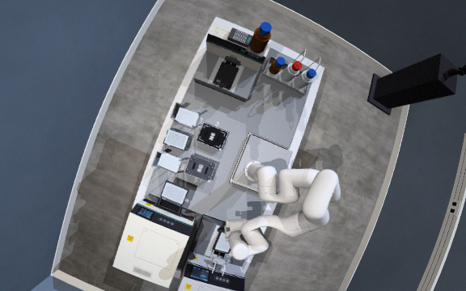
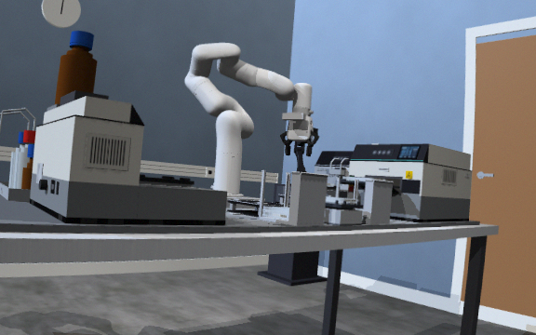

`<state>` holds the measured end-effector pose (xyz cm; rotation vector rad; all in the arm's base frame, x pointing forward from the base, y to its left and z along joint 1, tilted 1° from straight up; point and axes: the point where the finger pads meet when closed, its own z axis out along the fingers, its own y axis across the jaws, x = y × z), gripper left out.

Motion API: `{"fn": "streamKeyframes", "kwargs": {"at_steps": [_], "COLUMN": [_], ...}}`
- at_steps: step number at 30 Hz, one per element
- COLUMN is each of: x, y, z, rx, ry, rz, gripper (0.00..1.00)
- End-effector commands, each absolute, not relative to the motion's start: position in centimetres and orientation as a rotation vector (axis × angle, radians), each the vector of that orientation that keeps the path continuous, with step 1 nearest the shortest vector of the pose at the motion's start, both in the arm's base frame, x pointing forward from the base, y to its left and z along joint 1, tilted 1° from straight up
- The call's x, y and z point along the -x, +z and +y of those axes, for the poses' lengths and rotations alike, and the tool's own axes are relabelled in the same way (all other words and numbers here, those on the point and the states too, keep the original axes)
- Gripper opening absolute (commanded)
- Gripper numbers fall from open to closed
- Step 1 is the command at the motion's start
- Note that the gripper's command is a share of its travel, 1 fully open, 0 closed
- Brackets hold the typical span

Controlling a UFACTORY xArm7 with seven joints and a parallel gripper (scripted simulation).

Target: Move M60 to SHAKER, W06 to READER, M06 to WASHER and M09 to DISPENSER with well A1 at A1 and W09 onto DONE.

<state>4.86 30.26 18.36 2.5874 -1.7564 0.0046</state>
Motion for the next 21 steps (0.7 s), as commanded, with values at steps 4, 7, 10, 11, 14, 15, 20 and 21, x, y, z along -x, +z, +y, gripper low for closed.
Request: {"fn": "streamKeyframes", "kwargs": {"at_steps": [4,7,10,11,14,15,20,21], "x": [-3.0,-2.8,-2.8,-2.7,-2.5,-2.5,-2.1,-2.1], "y": [18.5,18.5,18.5,18.5,18.5,18.5,18.5,18.5], "z": [30.7,31.7,32.0,32.3,33.3,33.6,35.3,35.6], "rx": [-2.554,-2.476,-2.476,-2.476,-2.476,-2.476,-2.476,-2.476], "ry": [0.004,0.004,0.004,0.004,0.004,0.004,0.004,0.004], "rz": [-1.81,-1.916,-1.916,-1.917,-1.917,-1.917,-1.917,-1.917], "gripper": [1.0,1.0,1.0,1.0,1.0,1.0,1.0,1.0]}}
